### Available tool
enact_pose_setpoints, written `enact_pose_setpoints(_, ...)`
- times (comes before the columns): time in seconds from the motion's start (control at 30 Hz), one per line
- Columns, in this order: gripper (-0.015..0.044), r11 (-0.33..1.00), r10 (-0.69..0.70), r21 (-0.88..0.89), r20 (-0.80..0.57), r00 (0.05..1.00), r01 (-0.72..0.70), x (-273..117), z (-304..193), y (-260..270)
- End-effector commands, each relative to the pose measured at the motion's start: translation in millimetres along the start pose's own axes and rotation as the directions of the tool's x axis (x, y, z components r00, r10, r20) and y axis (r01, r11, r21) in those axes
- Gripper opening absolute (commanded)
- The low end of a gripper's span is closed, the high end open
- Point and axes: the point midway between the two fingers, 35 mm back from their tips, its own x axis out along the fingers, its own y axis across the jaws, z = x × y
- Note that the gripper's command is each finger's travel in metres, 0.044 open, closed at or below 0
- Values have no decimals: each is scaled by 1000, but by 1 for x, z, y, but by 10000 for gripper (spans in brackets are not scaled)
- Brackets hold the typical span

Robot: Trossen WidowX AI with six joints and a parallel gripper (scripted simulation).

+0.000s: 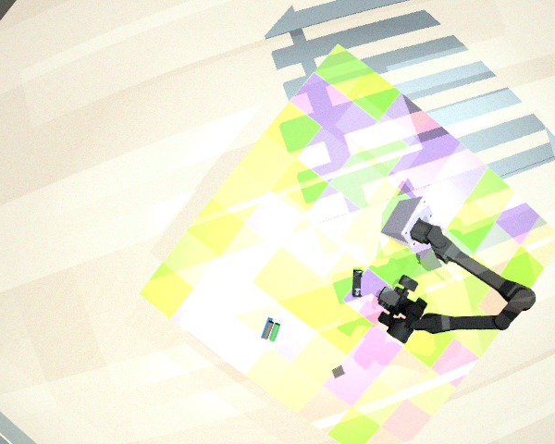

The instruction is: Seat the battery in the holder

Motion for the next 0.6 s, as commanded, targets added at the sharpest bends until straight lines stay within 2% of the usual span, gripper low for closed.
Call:
enact_pose_setpoints(0.0, 79, 992, -4, -123, 4, 1000, 4, -1, 8, 2)
enact_pose_setpoints(0.27, 79, 901, -3, -433, 11, 1000, 7, -5, 26, 8)
enact_pose_setpoints(0.57, 79, 687, -3, -726, 15, 1000, 13, -10, 47, 13)
